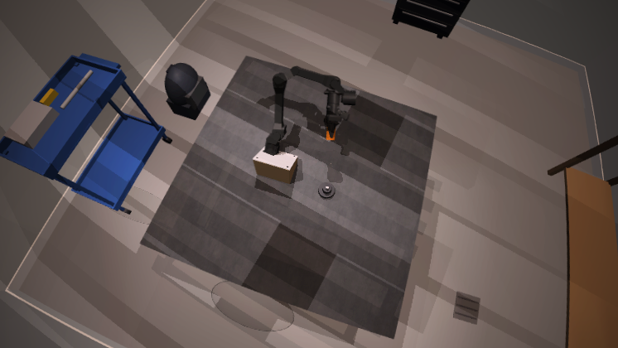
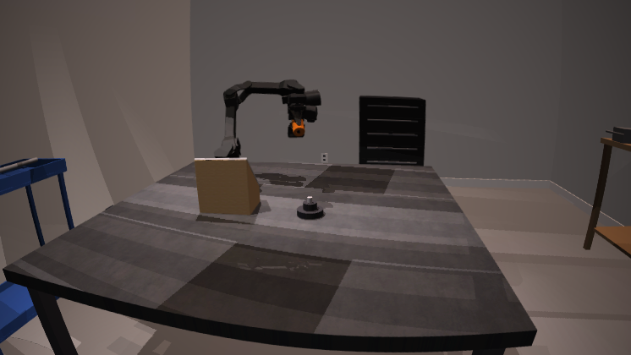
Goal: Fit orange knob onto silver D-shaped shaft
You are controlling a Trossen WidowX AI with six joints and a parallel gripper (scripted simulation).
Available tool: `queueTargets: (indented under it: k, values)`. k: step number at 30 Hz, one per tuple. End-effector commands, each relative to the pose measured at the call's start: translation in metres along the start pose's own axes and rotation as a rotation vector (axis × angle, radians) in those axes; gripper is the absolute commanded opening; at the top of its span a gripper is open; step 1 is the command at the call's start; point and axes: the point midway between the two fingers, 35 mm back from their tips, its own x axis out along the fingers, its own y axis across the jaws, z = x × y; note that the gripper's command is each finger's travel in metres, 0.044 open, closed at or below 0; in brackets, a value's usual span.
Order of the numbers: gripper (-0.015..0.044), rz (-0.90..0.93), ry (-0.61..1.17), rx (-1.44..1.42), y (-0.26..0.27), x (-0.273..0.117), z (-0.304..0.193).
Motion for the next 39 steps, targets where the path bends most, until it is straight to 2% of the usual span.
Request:
queueTargets:
  k: [1, 11, 39]
  values:
    - [0.0, -0.003, 0.001, -0.002, -0.001, 0.0, 0.0]
    - [0.0, 0.045, -0.002, 0.0, 0.007, 0.006, 0.0]
    - [0.0, 0.762, 0.001, -0.003, 0.046, 0.054, 0.0]
